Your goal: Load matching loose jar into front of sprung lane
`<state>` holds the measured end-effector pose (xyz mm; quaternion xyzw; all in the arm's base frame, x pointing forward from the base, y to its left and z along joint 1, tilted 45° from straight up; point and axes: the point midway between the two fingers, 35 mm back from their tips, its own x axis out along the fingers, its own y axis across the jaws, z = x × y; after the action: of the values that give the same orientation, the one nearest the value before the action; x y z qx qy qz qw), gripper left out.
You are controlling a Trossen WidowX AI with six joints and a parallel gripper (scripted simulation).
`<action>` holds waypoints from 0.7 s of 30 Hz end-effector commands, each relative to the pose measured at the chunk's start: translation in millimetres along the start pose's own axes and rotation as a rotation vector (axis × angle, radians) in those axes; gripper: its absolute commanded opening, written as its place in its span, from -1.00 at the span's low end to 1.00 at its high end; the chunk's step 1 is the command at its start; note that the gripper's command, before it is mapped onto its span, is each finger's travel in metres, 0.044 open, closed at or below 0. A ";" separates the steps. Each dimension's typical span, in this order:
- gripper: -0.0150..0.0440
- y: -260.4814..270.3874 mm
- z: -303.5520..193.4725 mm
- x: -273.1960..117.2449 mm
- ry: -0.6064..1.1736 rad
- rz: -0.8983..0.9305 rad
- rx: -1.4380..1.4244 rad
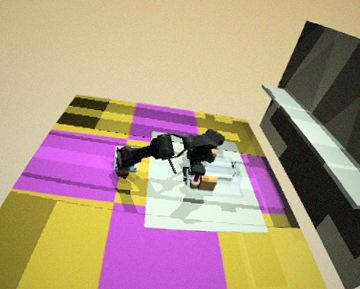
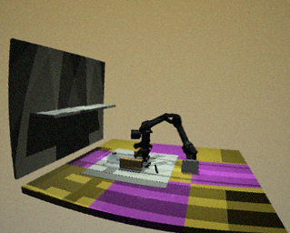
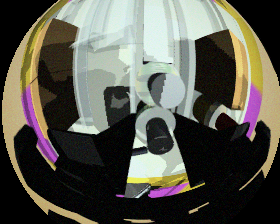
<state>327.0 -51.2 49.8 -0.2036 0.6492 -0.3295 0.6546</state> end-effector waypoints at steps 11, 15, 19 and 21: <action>-0.49 0.0 -2.4 0.2 -0.006 -0.007 0.011; -0.49 0.2 -2.7 0.1 -0.006 -0.007 0.011; -0.49 0.2 -2.7 0.1 -0.006 -0.007 0.011; -0.49 0.2 -2.7 0.1 -0.006 -0.007 0.011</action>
<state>325.2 -50.9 49.5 -0.2047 0.6460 -0.3324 0.6560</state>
